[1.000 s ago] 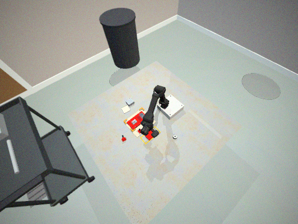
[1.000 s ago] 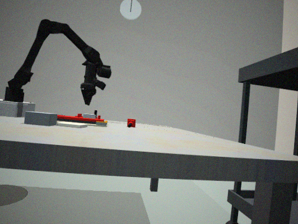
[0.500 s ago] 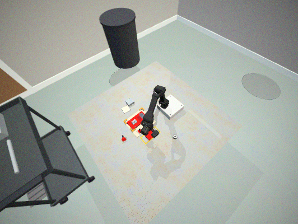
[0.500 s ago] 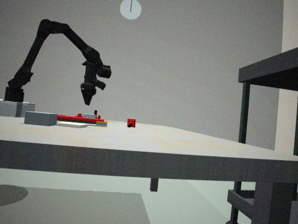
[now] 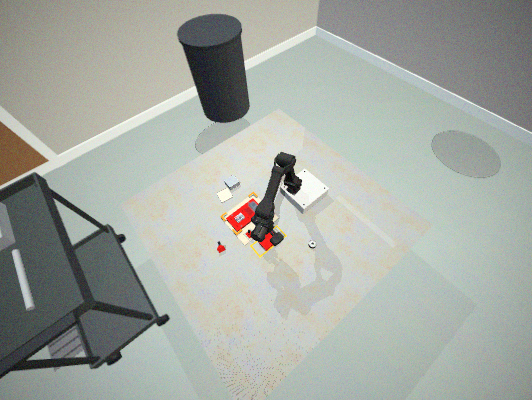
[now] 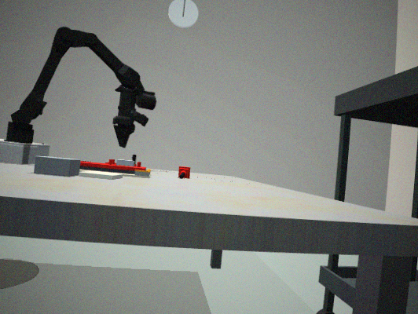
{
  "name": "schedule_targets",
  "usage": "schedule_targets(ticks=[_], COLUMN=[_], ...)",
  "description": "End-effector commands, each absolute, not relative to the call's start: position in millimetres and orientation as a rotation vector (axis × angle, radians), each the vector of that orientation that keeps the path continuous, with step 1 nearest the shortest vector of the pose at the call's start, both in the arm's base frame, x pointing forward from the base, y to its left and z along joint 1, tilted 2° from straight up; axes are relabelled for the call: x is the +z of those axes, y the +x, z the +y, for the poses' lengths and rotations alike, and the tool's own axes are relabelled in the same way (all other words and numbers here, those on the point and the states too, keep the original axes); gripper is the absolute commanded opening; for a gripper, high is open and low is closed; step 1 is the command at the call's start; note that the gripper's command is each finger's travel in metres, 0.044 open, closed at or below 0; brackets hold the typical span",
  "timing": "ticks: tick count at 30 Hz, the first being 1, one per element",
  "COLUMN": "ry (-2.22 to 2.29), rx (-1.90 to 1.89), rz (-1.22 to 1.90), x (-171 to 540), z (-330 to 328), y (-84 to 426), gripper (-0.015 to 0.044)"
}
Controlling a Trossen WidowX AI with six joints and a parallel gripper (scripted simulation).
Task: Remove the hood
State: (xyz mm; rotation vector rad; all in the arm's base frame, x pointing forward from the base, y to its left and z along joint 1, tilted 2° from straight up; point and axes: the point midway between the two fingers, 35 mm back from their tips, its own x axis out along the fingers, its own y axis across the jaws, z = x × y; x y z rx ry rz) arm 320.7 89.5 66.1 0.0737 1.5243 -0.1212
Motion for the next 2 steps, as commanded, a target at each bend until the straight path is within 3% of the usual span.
schedule_targets(ticks=[1,2], ry=[0.077,0.077], rx=[-0.121,-0.121], rz=[1.524,1.524], x=[66.6,66.6], z=[90.1,90.1], y=[320.9,320.9], gripper=[0.0440,0.0440])
